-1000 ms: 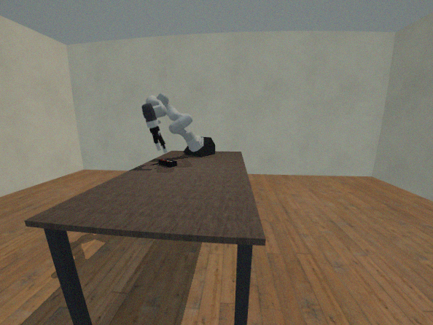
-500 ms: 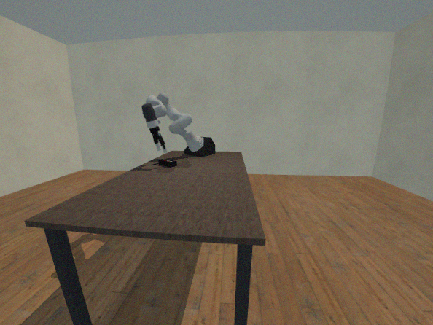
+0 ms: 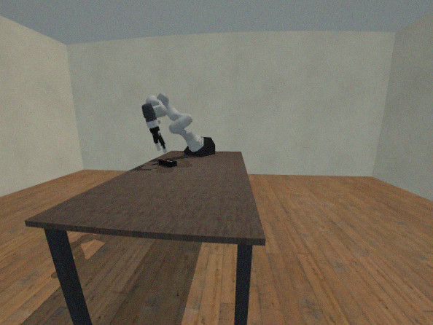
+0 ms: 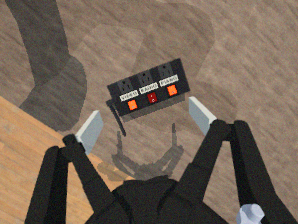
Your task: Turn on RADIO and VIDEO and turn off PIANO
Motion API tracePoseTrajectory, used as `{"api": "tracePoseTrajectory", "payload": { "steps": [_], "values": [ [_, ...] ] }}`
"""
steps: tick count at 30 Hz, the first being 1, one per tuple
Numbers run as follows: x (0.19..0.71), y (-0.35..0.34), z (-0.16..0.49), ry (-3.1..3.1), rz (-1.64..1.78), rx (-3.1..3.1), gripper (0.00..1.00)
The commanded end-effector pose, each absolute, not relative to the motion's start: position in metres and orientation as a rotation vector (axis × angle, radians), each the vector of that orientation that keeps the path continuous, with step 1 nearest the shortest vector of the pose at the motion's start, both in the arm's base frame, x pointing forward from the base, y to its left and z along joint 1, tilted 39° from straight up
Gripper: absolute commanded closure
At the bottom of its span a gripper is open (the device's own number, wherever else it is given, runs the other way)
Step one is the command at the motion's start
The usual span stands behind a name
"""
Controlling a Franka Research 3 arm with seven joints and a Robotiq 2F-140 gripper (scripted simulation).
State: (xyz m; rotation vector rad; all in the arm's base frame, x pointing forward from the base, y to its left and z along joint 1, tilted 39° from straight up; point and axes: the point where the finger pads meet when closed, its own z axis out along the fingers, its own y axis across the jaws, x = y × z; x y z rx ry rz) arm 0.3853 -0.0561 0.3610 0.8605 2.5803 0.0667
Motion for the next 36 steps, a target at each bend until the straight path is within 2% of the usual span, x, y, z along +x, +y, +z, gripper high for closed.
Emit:
{"api": "tracePoseTrajectory", "payload": {
  "steps": [1, 27, 31, 36],
  "values": [
    [0.385, -0.056, 0.361, 2.581, 0.066, 0.870, 0.00],
    [0.385, -0.056, 0.361, 2.581, 0.066, 0.870, 0.00],
    [0.373, -0.045, 0.373, 2.599, -0.085, 0.471, 0.00],
    [0.367, -0.041, 0.381, 2.579, -0.176, 0.270, 0.00]
  ]
}}
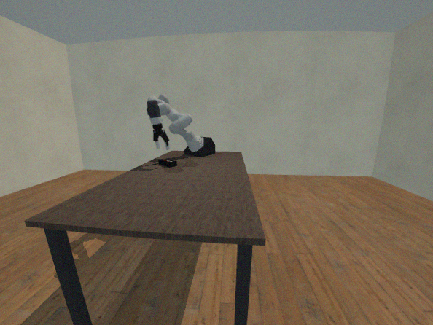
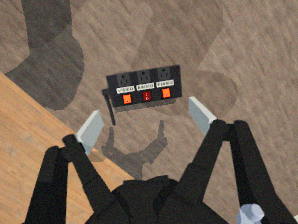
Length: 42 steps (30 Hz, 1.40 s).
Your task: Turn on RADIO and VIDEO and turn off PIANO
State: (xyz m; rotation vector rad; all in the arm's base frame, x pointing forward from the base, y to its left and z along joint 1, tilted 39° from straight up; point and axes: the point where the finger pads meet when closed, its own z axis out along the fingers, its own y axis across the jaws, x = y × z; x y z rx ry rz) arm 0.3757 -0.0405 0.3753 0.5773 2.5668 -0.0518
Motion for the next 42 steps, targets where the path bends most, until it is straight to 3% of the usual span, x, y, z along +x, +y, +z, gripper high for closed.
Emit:
{"api": "tracePoseTrajectory", "payload": {
  "steps": [1, 20, 42],
  "values": [
    [0.367, -0.041, 0.381, 2.577, -0.193, 0.229, 0.00],
    [0.358, -0.037, 0.396, 2.491, -0.408, -0.179, 0.00],
    [0.357, -0.037, 0.396, 2.487, -0.414, -0.189, 0.00]
  ]
}}
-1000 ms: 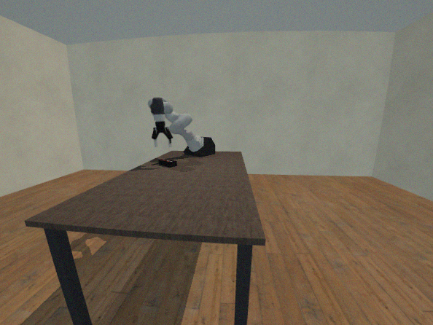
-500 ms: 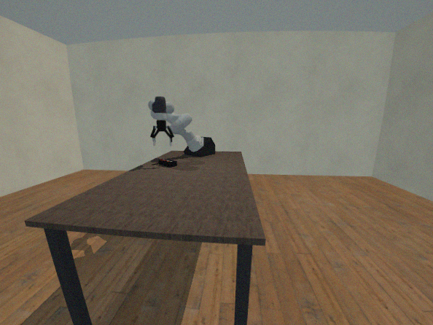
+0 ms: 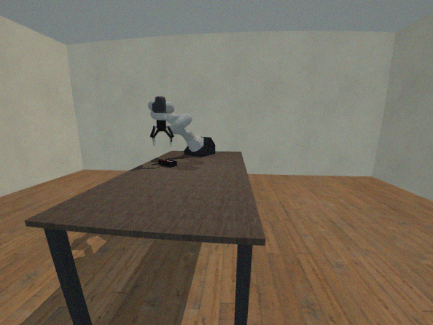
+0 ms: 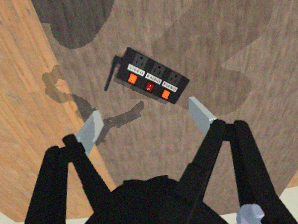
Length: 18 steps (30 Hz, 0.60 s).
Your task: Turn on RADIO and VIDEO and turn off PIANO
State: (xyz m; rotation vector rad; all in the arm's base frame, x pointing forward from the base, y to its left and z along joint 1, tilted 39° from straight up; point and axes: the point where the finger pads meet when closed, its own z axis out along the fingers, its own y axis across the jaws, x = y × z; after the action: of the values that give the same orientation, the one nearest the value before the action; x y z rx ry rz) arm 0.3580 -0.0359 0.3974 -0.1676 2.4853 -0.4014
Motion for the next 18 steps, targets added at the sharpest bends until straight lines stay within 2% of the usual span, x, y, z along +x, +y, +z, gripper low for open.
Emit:
{"api": "tracePoseTrajectory", "payload": {
  "steps": [1, 16, 18],
  "values": [
    [0.3575, -0.0374, 0.3963, 2.487, -0.414, -0.189, 0.00],
    [0.3576, -0.0374, 0.3960, 2.488, -0.416, -0.197, 0.00],
    [0.3606, -0.0375, 0.3903, 2.485, -0.463, -0.340, 0.00]
  ]
}}
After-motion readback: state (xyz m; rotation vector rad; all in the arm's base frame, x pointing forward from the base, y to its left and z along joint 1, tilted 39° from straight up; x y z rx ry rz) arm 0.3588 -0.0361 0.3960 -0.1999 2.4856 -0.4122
